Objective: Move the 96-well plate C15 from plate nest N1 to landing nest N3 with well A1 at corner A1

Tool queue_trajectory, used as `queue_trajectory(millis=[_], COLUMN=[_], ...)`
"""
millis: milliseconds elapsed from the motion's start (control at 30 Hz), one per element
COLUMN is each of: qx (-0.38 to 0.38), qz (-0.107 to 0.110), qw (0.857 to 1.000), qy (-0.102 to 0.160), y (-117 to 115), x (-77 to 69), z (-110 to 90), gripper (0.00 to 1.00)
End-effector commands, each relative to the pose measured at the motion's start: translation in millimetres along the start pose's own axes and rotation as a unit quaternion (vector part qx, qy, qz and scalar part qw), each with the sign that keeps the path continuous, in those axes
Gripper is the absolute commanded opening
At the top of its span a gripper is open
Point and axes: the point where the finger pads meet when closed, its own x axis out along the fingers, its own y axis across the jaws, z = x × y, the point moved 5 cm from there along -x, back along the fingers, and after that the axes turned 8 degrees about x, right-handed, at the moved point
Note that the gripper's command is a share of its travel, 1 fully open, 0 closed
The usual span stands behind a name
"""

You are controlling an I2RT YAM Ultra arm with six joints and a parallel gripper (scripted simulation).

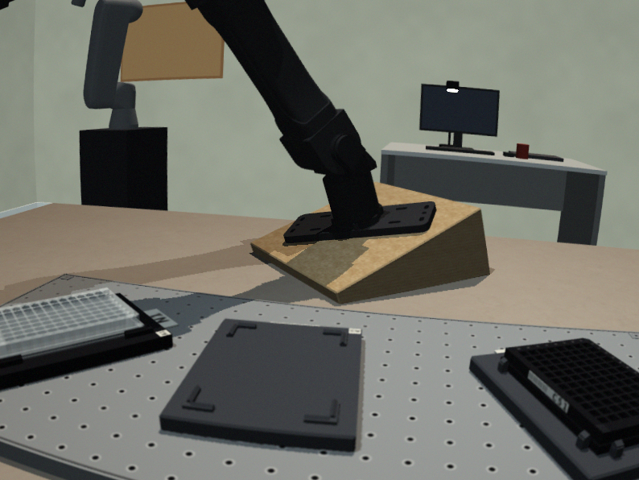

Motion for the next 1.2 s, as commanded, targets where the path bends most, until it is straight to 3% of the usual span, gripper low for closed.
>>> queue_trajectory(millis=[0, 1133, 1167], qx=[0.019, 0.019, 0.023], qz=[-0.021, -0.021, 0.001], qw=[0.998, 0.998, 0.999], qy=[-0.05, -0.05, -0.033], y=[-17.6, -17.7, -8.4], x=[-30.6, -30.6, -32.1], z=[24.9, 24.9, 21.3], gripper=[1.0, 1.0, 1.0])
